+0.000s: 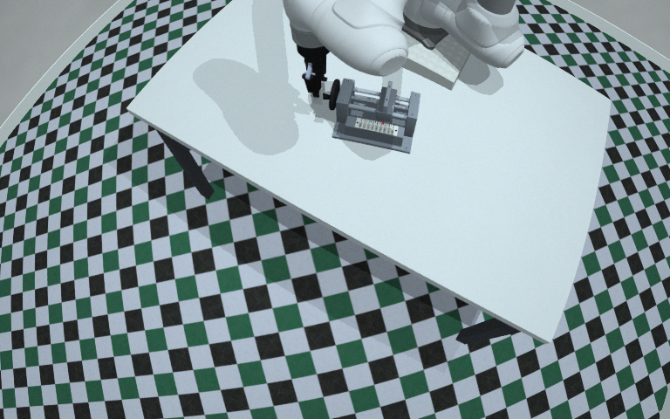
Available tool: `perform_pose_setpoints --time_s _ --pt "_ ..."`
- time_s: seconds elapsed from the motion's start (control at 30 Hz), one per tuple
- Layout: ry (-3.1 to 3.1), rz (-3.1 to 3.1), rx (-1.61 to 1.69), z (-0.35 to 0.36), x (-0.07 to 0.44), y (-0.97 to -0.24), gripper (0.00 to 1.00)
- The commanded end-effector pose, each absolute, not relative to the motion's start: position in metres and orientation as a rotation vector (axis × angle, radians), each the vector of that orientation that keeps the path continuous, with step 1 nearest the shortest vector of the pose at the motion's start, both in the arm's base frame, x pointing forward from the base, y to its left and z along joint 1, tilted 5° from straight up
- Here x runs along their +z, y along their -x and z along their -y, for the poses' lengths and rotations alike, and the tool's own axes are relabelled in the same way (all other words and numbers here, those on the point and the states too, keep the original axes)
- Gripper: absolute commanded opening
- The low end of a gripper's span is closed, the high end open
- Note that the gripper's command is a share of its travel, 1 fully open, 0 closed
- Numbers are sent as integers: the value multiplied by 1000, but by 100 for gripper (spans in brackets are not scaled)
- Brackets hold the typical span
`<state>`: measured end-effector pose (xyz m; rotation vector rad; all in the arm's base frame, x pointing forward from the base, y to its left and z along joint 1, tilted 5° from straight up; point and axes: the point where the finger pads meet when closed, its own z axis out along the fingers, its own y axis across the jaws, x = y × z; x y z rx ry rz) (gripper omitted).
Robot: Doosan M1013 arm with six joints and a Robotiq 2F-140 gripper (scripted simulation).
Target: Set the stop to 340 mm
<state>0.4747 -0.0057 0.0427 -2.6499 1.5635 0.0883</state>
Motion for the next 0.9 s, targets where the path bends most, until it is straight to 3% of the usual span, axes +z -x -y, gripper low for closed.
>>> perform_pose_setpoints --time_s 0.0,0.87 --pt "2650 -1564 89 7 45 -473 4" --pt "2650 -1564 89 26 49 -439 4"
